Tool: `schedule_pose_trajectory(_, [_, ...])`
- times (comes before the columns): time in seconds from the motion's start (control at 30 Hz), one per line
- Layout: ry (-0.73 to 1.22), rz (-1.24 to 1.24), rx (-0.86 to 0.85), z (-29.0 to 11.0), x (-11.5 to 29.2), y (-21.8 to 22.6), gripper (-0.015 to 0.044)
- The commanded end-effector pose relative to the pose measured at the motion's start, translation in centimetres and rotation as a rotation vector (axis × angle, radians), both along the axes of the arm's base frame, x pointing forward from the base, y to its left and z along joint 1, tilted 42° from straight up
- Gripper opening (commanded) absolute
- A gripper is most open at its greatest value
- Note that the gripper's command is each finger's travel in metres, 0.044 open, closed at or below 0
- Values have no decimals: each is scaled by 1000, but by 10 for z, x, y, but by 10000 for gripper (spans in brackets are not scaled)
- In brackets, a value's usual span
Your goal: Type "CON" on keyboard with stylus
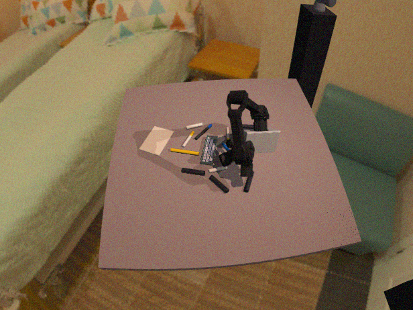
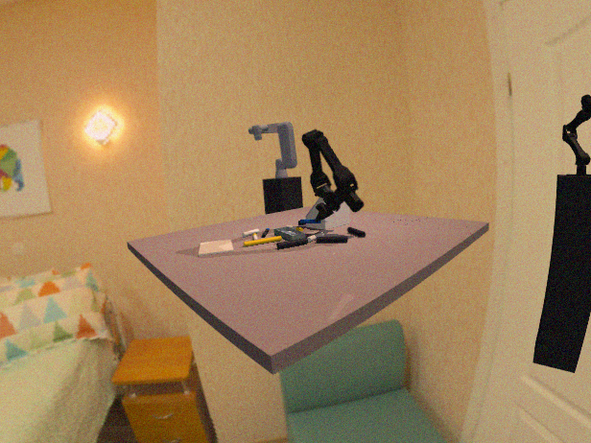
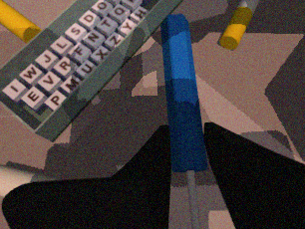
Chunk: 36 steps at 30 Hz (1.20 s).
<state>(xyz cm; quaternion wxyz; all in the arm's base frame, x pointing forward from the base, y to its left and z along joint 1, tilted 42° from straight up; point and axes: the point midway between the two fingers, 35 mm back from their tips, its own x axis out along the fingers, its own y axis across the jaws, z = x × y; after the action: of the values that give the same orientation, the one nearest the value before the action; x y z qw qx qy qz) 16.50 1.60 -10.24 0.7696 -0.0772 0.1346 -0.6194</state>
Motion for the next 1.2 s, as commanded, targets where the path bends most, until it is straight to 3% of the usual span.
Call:
schedule_pose_trajectory(0.0, [2, 1, 2, -1, 2, -1, 0])
schedule_pose_trajectory(1.17, [1, 1, -1, -35, -1, -32, 0])
